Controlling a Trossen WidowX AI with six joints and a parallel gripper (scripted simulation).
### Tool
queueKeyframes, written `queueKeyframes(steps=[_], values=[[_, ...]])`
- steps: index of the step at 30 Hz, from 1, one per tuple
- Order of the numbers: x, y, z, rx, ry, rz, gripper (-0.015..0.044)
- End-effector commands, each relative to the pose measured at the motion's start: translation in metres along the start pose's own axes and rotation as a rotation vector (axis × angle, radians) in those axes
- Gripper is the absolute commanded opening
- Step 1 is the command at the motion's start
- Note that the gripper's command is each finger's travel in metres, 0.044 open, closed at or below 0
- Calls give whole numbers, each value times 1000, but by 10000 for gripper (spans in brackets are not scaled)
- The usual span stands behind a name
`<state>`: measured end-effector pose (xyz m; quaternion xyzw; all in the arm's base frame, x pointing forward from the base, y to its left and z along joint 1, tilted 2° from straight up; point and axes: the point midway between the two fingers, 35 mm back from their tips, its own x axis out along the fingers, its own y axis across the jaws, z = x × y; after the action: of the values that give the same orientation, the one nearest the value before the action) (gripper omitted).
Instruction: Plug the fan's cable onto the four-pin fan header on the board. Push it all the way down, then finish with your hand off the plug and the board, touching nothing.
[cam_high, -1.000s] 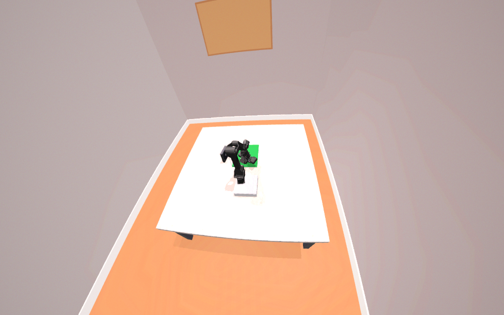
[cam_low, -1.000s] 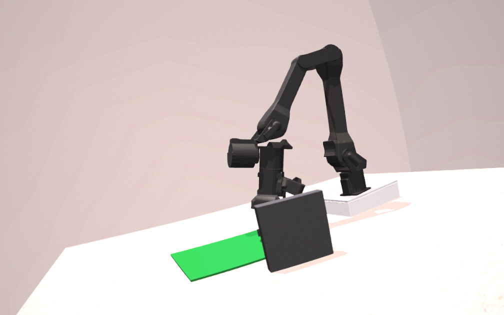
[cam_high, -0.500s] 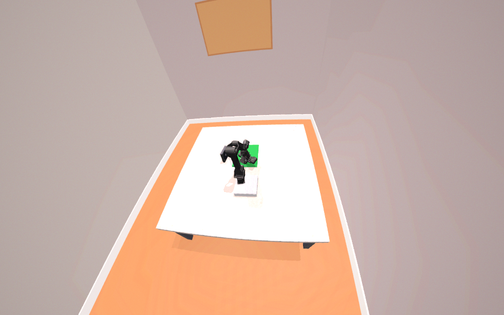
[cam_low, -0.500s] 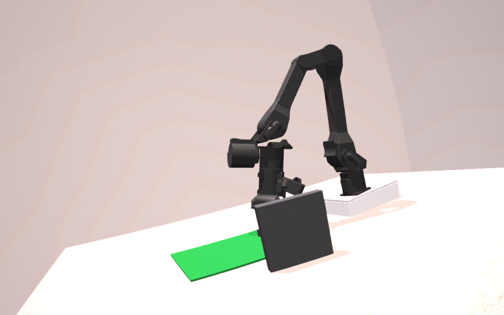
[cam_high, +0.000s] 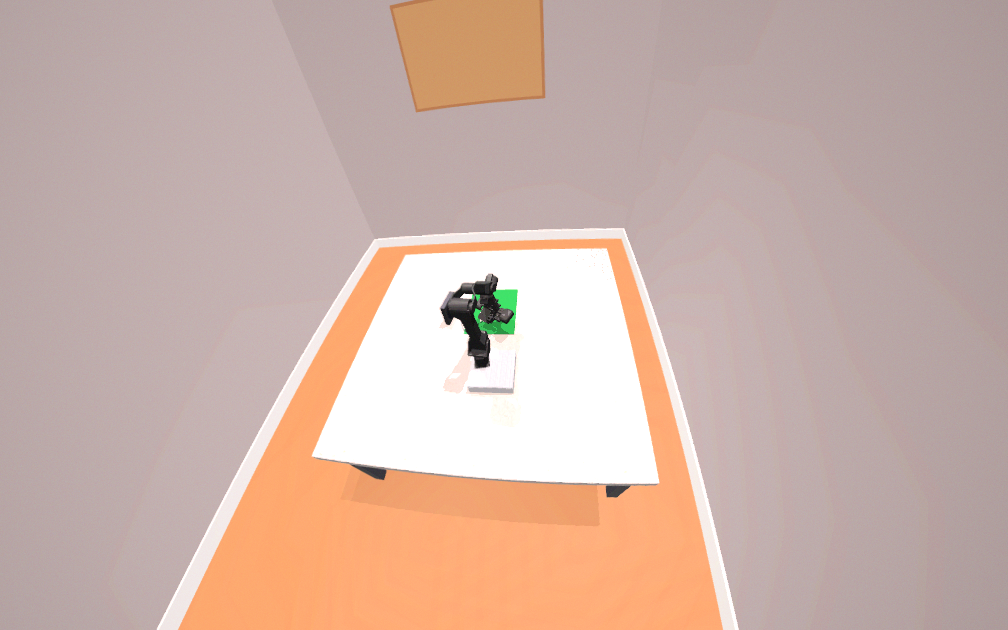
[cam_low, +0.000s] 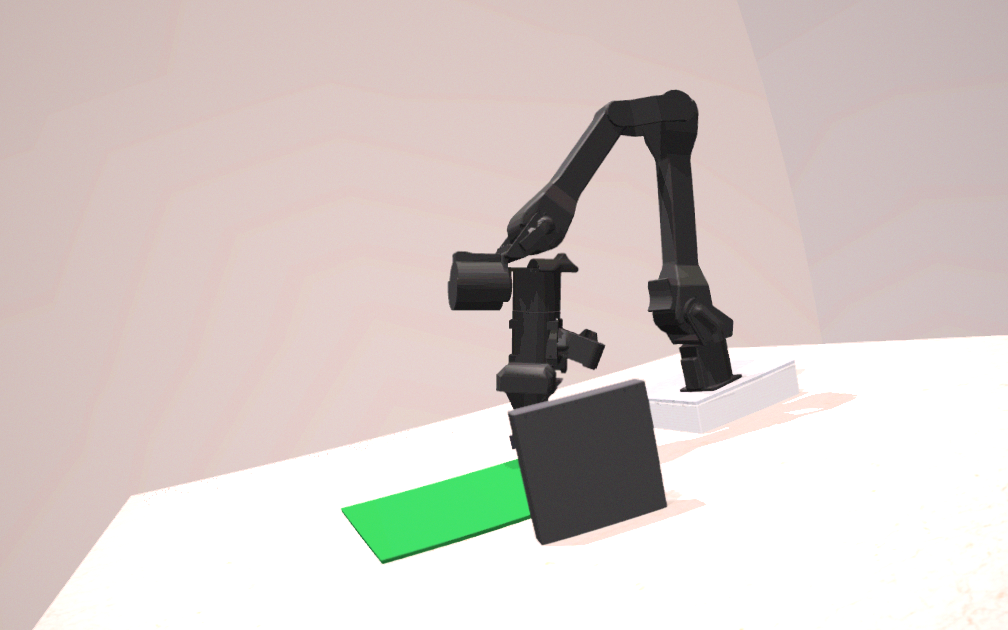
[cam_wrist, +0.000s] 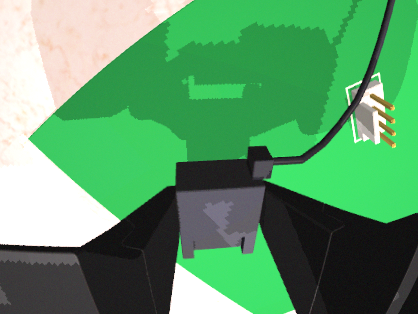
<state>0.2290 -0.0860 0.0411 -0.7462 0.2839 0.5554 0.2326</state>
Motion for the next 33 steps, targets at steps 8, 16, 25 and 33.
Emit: queueKeyframes(steps=[8, 16, 25, 33], values=[[-37, 1, -8, 3, 10, 0, 0], [-40, -5, -14, 122, -9, -2, 0], [-41, -21, -27, 429, -56, 5, 0], [-40, -35, -38, 701, -96, 25, 0]])
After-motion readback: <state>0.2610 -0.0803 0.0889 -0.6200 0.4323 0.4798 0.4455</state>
